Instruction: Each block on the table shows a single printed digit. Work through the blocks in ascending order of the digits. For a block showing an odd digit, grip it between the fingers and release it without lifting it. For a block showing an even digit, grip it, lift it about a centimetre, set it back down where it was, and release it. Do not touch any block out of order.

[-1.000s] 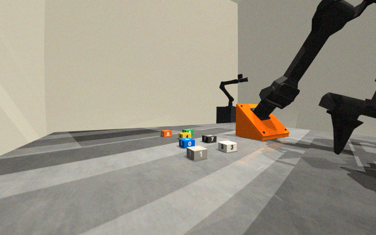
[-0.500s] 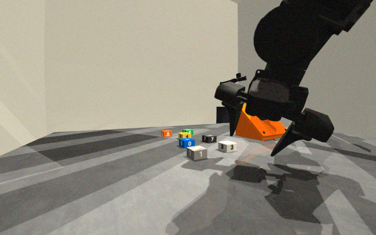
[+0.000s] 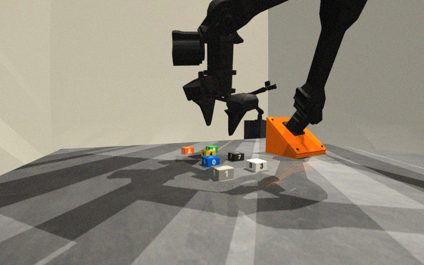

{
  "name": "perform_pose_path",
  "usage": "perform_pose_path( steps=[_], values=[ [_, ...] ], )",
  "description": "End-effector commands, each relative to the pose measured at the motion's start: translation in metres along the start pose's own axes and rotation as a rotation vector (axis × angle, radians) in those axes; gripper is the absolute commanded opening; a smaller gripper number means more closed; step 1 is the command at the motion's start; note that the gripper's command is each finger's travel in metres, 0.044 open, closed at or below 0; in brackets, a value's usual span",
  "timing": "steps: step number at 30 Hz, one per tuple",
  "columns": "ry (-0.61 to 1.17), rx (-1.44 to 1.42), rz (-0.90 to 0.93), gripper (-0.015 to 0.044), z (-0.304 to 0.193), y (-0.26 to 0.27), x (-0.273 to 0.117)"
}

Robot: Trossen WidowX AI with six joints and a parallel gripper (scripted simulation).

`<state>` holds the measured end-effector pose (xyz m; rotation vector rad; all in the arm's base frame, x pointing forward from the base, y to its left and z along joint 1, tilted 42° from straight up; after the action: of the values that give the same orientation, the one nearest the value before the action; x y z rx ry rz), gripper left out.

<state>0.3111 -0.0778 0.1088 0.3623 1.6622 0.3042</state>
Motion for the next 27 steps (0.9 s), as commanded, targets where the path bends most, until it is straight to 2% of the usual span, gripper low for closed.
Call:
perform_pose_path(
  steps=[1, 12, 27],
  values=[
    [-0.006, 0.057, 0.075, 0.04, -0.012, -0.051, 0.001],
    [-0.113, 0.205, 0.302, 0.04, -0.083, -0.174, 0.019],
    [-0.131, 0.218, 0.315, 0.04, -0.09, -0.182, 0.021]
  ],
)
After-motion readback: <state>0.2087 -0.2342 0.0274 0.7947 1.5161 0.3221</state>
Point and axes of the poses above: the point midway between the two fingers, 35 mm back from their tips, its own x axis out along the fingers, its own y axis across the jaws, z = x × y, the point moved 8 cm from there along -x, back along the fingers, and after that the axes turned 12 degrees about x, right-handed, at the moved point
